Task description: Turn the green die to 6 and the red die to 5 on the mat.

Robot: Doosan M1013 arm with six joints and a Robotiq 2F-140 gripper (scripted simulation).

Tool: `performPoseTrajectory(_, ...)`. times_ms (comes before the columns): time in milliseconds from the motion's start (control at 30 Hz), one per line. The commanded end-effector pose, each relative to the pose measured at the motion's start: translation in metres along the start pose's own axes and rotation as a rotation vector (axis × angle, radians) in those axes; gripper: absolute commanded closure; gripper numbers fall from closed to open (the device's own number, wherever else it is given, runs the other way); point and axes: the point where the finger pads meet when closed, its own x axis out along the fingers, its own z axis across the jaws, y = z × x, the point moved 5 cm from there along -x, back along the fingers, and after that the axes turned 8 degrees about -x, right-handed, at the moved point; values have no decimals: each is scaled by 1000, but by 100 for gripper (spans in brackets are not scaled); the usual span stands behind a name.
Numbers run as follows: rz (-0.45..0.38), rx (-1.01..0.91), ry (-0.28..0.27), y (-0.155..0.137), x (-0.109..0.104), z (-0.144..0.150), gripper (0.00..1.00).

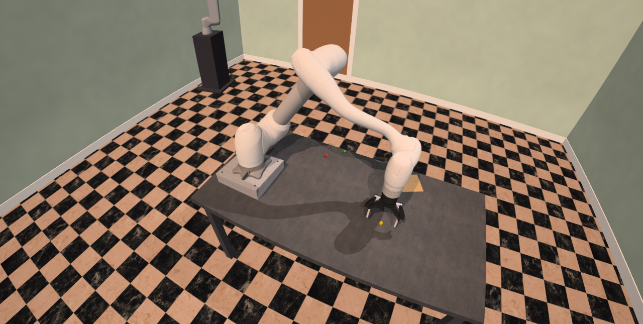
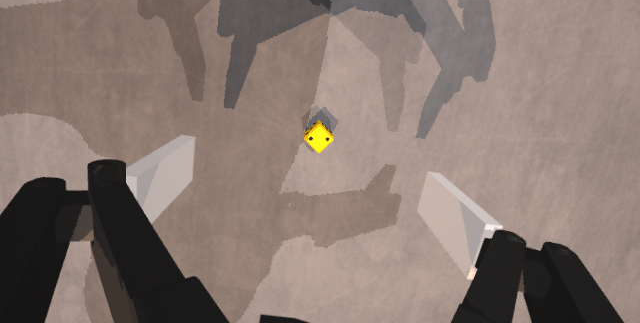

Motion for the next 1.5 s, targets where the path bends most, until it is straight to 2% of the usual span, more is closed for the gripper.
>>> performPoseTrajectory(0, 0, -4, 0, 1, 3, -1, 0)
performPoseTrajectory(933, 0, -4, 0, 3, 3, -2, 0)
performPoseTrajectory(1467, 0, -4, 0, 24, 3, -23, 0)
